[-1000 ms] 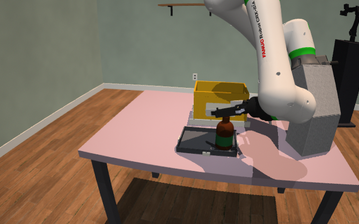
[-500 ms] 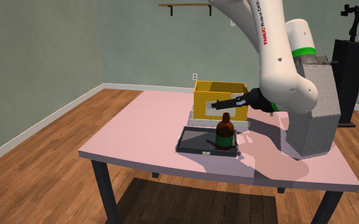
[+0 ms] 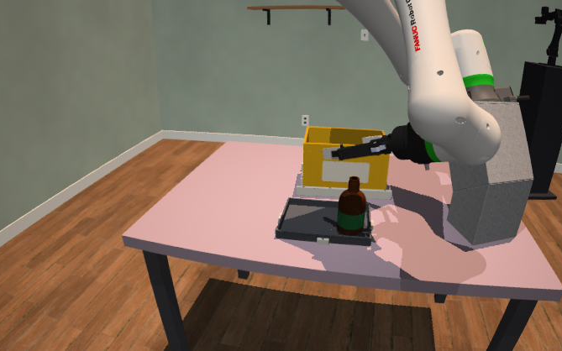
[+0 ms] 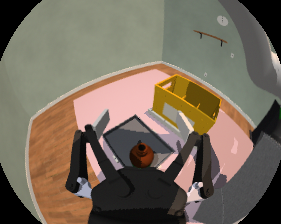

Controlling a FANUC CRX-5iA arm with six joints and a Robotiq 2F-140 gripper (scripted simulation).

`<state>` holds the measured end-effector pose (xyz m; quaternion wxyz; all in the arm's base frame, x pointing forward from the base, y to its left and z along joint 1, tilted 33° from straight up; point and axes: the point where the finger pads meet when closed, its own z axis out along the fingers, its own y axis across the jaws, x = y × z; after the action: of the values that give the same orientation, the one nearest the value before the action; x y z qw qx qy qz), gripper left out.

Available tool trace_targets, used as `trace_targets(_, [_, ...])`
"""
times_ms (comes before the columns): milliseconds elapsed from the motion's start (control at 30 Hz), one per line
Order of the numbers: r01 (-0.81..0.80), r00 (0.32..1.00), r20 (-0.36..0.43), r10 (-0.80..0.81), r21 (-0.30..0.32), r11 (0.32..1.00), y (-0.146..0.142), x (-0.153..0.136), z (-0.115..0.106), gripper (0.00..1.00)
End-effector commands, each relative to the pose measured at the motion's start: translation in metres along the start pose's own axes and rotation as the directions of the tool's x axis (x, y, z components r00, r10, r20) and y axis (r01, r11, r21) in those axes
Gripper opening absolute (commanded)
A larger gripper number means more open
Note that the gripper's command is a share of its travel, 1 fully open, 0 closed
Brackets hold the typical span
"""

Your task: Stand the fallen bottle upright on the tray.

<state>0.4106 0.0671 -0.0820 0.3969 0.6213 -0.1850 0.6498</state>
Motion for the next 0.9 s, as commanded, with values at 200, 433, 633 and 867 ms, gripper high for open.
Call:
trace_targets(200, [0.000, 1.000, 0.000, 0.000, 0.000, 1.000, -0.0001, 0.0102, -0.0038, 1.00])
trace_targets(433, [0.000, 1.000, 0.000, 0.000, 0.000, 1.000, -0.0002, 0.0141, -0.0052, 1.00])
trace_targets(633, [0.000, 1.000, 0.000, 0.000, 0.000, 1.000, -0.0001, 0.0147, -0.0054, 1.00])
trace_targets(867, [0.000, 1.000, 0.000, 0.000, 0.000, 1.000, -0.0001, 0.0147, -0.0054, 0.00])
